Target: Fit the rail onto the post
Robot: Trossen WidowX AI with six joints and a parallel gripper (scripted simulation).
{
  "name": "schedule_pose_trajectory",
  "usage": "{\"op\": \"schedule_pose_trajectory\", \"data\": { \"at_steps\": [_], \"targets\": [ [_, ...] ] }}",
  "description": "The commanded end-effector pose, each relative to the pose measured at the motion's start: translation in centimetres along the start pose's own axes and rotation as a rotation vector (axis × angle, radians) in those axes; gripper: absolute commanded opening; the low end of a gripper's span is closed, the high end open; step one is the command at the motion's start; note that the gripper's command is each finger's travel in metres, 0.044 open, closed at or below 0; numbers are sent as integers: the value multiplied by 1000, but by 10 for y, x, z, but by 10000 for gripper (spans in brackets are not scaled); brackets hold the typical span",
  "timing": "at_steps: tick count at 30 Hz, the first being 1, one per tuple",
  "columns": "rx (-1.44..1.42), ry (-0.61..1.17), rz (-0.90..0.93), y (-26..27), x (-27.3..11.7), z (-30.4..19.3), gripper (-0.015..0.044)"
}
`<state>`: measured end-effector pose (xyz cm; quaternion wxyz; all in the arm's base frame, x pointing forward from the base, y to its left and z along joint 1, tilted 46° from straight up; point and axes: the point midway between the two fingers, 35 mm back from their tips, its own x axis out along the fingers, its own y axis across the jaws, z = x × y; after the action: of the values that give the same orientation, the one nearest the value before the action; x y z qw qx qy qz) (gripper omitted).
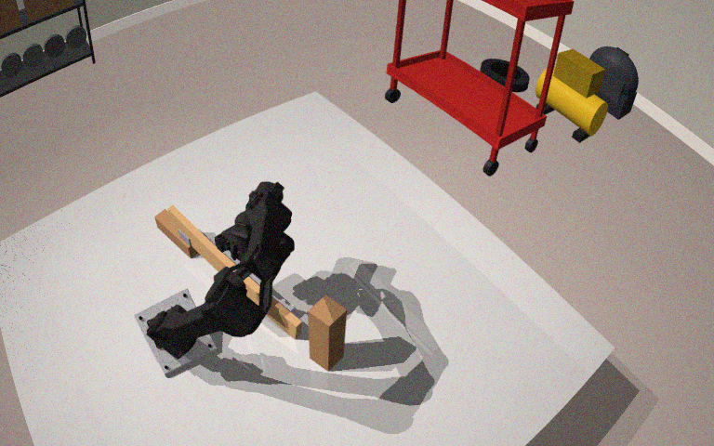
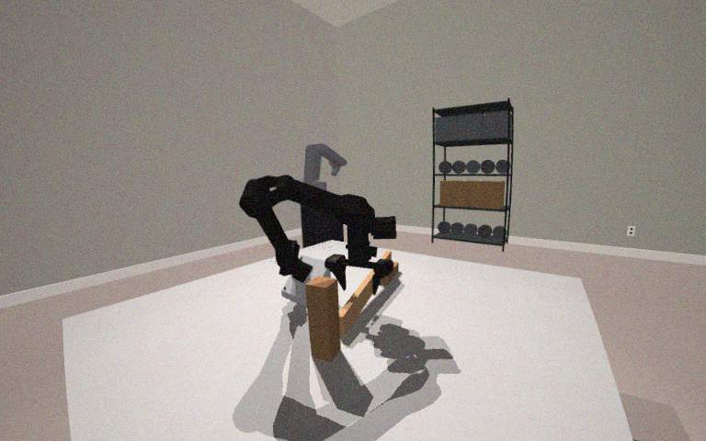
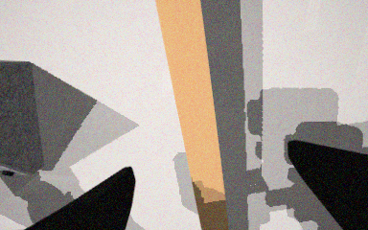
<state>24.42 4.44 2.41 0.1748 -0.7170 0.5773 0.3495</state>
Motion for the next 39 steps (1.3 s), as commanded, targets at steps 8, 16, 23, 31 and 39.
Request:
{"op": "schedule_pose_trajectory", "data": {
  "at_steps": [8, 16, 23, 31, 39],
  "targets": [
    [-7, 6, 1, 1, 19, -1, 440],
    [-7, 7, 1, 1, 31, -1, 440],
    [-7, 9, 2, 3, 42, -1, 440],
    [-7, 10, 2, 4, 47, -2, 361],
    [-7, 10, 2, 4, 47, -2, 151]
  ]
}}
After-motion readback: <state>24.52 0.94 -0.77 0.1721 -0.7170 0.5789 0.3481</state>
